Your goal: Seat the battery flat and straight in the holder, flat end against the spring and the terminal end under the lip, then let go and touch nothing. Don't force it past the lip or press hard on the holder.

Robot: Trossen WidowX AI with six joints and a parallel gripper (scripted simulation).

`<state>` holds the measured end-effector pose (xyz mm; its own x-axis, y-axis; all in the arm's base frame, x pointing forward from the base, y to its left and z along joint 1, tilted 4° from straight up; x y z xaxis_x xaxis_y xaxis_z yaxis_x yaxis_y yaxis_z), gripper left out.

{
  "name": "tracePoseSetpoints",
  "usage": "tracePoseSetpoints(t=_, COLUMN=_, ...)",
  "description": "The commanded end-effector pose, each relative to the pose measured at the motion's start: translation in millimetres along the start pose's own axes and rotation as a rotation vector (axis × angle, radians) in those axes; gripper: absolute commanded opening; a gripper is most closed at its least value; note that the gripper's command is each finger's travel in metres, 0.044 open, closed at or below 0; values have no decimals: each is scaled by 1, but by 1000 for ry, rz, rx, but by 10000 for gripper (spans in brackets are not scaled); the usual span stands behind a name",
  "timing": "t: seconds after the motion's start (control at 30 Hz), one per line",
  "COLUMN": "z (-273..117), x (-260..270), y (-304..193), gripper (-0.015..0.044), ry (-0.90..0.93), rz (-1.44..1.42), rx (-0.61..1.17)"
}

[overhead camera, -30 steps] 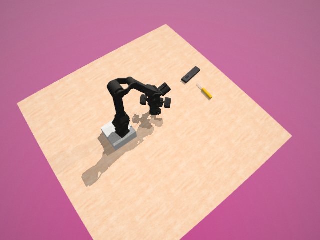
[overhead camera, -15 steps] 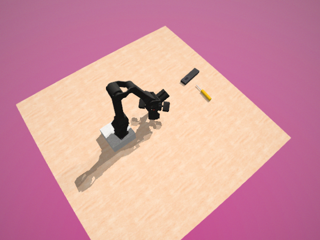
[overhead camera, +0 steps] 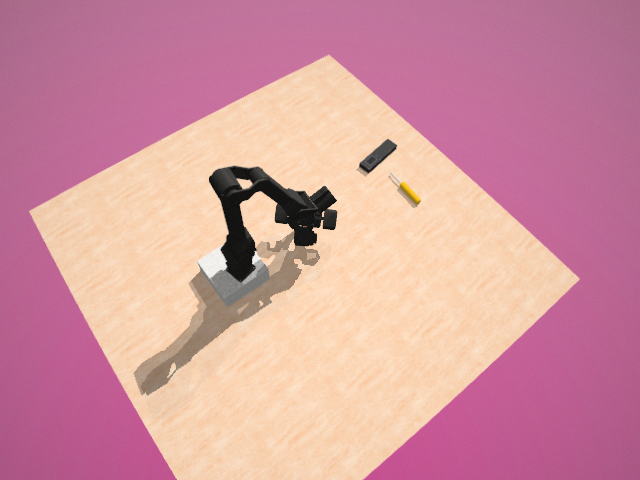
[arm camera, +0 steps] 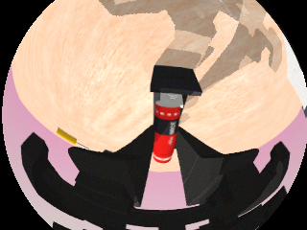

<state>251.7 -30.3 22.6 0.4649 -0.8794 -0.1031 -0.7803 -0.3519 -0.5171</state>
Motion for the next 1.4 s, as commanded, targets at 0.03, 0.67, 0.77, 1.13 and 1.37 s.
tracePoseSetpoints(t=0.03, z=-2, x=-1, y=8, gripper=70, ry=0, rz=2, rx=-4)
tracePoseSetpoints(t=0.67, z=-5, x=-1, y=14, gripper=70, ry=13, rz=3, rx=-26)
tracePoseSetpoints(t=0.77, z=-3, x=-1, y=12, gripper=70, ry=12, rz=4, rx=-48)
tracePoseSetpoints(t=1.13, z=2, x=-1, y=4, gripper=70, ry=11, rz=0, rx=-125)
tracePoseSetpoints(t=1.37, z=5, x=-1, y=0, gripper=70, ry=13, rz=4, rx=-181)
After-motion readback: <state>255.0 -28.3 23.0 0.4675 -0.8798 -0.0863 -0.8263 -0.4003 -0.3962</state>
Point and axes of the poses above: the point midway between the two fingers, 35 mm back from their tips, its own z axis out along the fingers, its own x axis across the jaws, y = z × x, the point moved 5 cm from there along -z, back along the fingers, and after that the axes turned 7 degrees about z, right-handed, at the moved point
